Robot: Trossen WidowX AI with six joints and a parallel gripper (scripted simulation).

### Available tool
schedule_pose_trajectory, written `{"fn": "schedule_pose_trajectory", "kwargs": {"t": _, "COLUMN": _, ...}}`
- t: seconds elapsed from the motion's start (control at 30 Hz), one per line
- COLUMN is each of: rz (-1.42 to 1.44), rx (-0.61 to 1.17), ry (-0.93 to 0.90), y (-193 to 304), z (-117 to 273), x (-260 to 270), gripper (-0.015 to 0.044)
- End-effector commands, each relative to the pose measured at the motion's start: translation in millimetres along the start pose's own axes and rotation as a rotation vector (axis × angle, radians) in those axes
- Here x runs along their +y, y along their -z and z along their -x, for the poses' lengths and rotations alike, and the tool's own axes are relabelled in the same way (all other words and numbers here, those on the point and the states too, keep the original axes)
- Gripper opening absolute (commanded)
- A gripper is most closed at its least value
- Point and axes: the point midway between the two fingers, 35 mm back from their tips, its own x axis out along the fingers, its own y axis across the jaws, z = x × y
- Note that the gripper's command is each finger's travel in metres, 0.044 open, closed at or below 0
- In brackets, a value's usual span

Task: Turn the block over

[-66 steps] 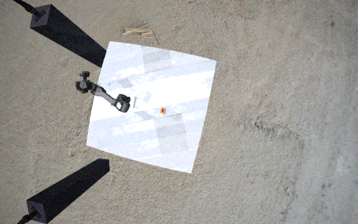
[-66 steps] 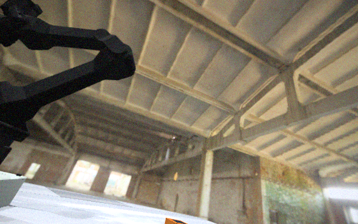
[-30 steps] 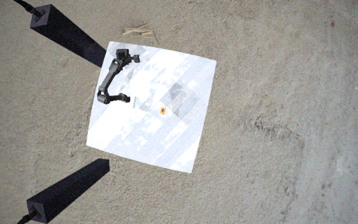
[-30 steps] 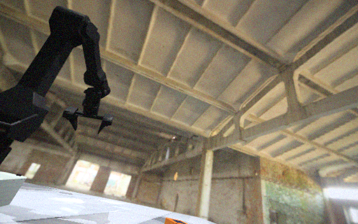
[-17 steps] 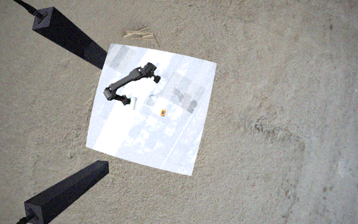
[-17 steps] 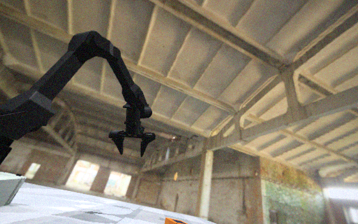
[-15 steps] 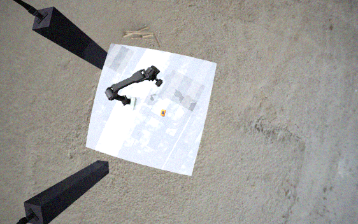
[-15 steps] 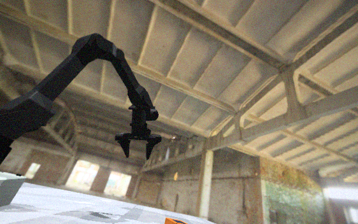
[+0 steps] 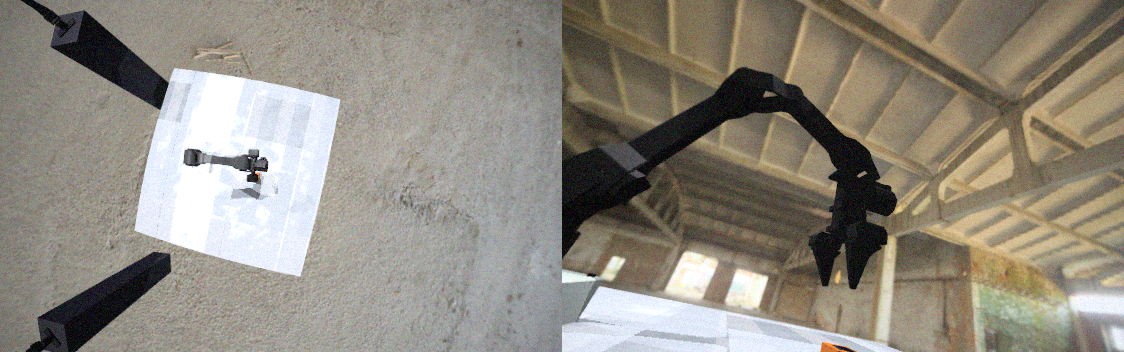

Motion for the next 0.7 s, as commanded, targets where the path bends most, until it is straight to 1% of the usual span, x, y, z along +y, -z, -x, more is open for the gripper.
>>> {"fn": "schedule_pose_trajectory", "kwargs": {"t": 0.0, "rz": -0.166, "rx": 0.085, "ry": 0.022, "y": 12.5, "z": -10.0, "x": -54.6, "gripper": 0.044}}
{"fn": "schedule_pose_trajectory", "kwargs": {"t": 0.2, "rz": -0.174, "rx": 0.089, "ry": 0.023, "y": 10.0, "z": -10.7, "x": -60.9, "gripper": 0.044}}
{"fn": "schedule_pose_trajectory", "kwargs": {"t": 0.23, "rz": -0.174, "rx": 0.089, "ry": 0.023, "y": 10.2, "z": -13.5, "x": -60.9, "gripper": 0.044}}
{"fn": "schedule_pose_trajectory", "kwargs": {"t": 0.33, "rz": -0.174, "rx": 0.089, "ry": 0.023, "y": 12.9, "z": -42.8, "x": -61.4, "gripper": 0.044}}
{"fn": "schedule_pose_trajectory", "kwargs": {"t": 0.5, "rz": -0.174, "rx": 0.089, "ry": 0.023, "y": 13.4, "z": -46.8, "x": -61.6, "gripper": 0.044}}
{"fn": "schedule_pose_trajectory", "kwargs": {"t": 0.6, "rz": -0.174, "rx": 0.089, "ry": 0.023, "y": 14.9, "z": -59.3, "x": -62.8, "gripper": 0.044}}
{"fn": "schedule_pose_trajectory", "kwargs": {"t": 0.67, "rz": -0.174, "rx": 0.089, "ry": 0.023, "y": 15.0, "z": -60.5, "x": -62.9, "gripper": 0.044}}
